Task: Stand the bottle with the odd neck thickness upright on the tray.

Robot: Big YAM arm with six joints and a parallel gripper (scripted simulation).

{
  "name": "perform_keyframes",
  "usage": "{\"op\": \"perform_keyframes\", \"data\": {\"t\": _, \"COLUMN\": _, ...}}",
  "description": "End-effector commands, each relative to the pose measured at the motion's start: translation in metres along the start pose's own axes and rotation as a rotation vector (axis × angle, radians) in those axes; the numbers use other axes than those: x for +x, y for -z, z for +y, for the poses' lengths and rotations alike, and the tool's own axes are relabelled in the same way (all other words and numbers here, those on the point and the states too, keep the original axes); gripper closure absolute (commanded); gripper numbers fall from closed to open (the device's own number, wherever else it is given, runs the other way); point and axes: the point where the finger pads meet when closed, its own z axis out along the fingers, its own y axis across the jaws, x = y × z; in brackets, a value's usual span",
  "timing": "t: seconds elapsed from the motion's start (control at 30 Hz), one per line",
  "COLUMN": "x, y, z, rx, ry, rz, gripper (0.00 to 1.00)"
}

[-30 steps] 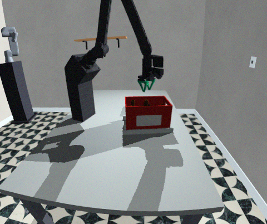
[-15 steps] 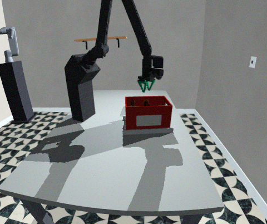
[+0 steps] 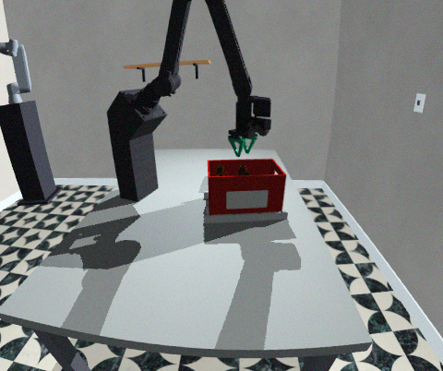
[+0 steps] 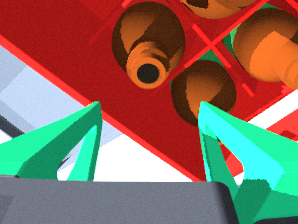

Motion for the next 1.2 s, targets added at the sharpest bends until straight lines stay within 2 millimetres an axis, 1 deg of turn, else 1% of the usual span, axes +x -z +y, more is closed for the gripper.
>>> {"op": "perform_keyframes", "data": {"t": 0.0, "x": -0.008, "y": -0.005, "z": 0.002, "rx": -0.007, "ry": -0.001, "rz": -0.016, "gripper": 0.39}}
{"op": "perform_keyframes", "data": {"t": 0.13, "x": -0.012, "y": -0.01, "z": 0.003, "rx": -0.008, "ry": -0.001, "rz": -0.021, "gripper": 0.39}}
{"op": "perform_keyframes", "data": {"t": 0.47, "x": -0.01, "y": -0.023, "z": 0.004, "rx": -0.01, "ry": 0.002, "rz": -0.019, "gripper": 0.39}}
{"op": "perform_keyframes", "data": {"t": 0.53, "x": -0.01, "y": -0.023, "z": 0.004, "rx": -0.01, "ry": 0.002, "rz": -0.019, "gripper": 0.39}}
{"op": "perform_keyframes", "data": {"t": 0.57, "x": -0.007, "y": -0.024, "z": 0.002, "rx": -0.005, "ry": -0.001, "rz": -0.013, "gripper": 0.39}}
{"op": "perform_keyframes", "data": {"t": 0.77, "x": -0.01, "y": -0.028, "z": 0.004, "rx": -0.009, "ry": 0.001, "rz": -0.018, "gripper": 0.39}}
{"op": "perform_keyframes", "data": {"t": 0.9, "x": -0.008, "y": -0.03, "z": 0.002, "rx": -0.006, "ry": -0.001, "rz": -0.016, "gripper": 0.39}}
{"op": "perform_keyframes", "data": {"t": 1.17, "x": -0.009, "y": -0.029, "z": 0.003, "rx": -0.009, "ry": -0.001, "rz": -0.019, "gripper": 0.39}}
